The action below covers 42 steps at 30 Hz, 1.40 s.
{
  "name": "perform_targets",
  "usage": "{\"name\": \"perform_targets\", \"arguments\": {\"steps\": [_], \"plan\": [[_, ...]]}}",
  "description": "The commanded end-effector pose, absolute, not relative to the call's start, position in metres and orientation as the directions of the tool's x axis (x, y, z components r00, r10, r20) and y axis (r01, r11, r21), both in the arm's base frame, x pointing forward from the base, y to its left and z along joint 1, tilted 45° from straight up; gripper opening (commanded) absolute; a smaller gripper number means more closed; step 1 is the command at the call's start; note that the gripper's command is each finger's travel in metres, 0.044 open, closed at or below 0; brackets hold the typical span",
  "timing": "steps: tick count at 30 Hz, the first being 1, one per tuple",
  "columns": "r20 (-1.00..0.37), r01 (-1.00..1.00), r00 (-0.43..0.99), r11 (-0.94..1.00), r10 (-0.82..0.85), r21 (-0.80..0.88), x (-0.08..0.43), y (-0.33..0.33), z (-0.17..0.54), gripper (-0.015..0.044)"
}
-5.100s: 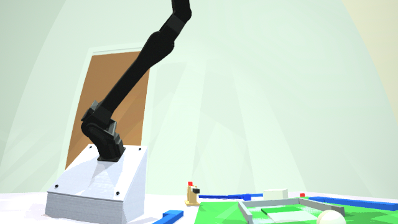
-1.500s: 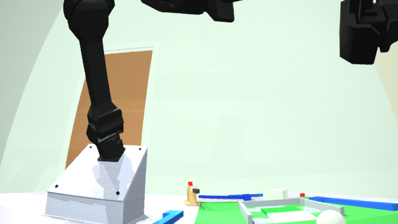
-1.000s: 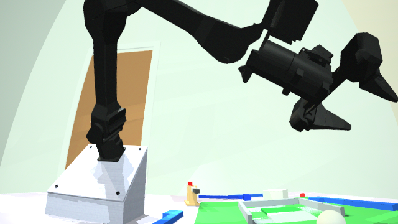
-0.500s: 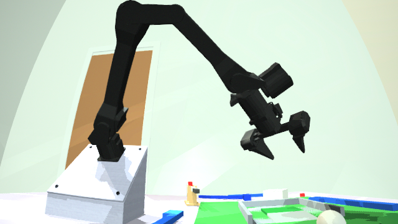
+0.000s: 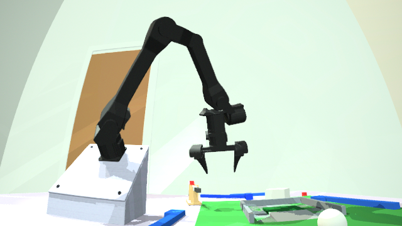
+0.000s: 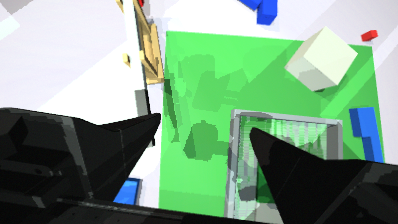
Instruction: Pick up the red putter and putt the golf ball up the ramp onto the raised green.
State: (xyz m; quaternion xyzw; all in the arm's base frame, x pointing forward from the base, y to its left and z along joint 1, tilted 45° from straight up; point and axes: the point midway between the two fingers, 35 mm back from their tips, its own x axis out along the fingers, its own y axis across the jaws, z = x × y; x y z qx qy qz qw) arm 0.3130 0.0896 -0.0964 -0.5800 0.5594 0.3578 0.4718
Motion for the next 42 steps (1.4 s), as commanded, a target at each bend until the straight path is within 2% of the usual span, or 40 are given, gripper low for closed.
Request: {"name": "perform_targets", "arguments": {"steps": [1, 42], "plan": [[-0.885, -0.992, -0.014, -0.105, -0.466, 0.071, 0.246, 0.09, -0.118, 0.044], [-0.868, -0.986, -0.029, -0.13, -0.496, 0.107, 0.24, 0.046, -0.159, 0.044]]}}
